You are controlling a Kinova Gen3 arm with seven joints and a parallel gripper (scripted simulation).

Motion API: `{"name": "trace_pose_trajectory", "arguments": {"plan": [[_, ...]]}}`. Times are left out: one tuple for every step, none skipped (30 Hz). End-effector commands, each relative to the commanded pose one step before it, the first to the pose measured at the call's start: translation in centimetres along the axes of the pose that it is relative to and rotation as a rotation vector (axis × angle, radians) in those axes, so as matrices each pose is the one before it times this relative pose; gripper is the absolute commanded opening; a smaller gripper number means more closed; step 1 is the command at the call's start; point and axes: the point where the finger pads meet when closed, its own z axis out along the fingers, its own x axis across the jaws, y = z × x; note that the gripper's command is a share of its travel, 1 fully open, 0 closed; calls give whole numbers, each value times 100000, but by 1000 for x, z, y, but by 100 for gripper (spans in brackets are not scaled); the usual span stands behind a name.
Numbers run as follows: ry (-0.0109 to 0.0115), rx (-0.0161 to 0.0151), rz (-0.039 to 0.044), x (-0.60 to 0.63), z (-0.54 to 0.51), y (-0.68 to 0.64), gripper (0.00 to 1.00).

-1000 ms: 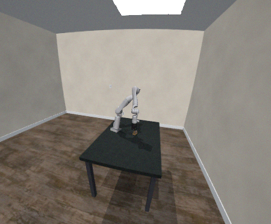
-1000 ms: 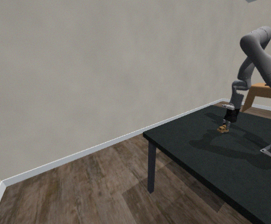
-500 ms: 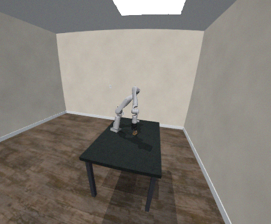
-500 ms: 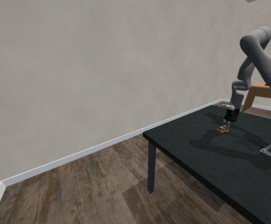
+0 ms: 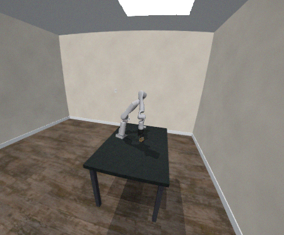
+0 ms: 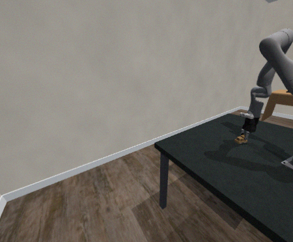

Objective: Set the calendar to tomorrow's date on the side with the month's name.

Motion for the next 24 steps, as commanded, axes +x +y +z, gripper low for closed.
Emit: {"name": "trace_pose_trajectory", "arguments": {"plan": [[86,-2,37,26,17,16,57],[0,0,0,0,28,0,57],[0,0,0,0,32,0,57],[0,0,0,0,36,0,57],[0,0,0,0,39,0,57],[0,0,0,0,42,0,57],[-1,0,1,0,44,0,57],[0,0,0,0,46,0,57],[1,0,-1,0,48,0,57],[0,0,0,0,49,0,57],[0,0,0,0,0,0,57],[0,0,0,0,0,0,57],[0,0,0,0,49,0,57],[0,0,0,0,49,0,57],[0,0,0,0,49,0,57],[-1,0,1,0,48,0,57],[0,0,0,0,46,0,57],[1,0,0,0,44,0,57],[0,0,0,0,41,0,57],[0,0,0,0,38,0,57],[0,0,0,0,35,0,57],[0,0,0,0,31,0,57],[0,0,0,0,27,0,57],[0,0,0,0,24,0,57]]}}
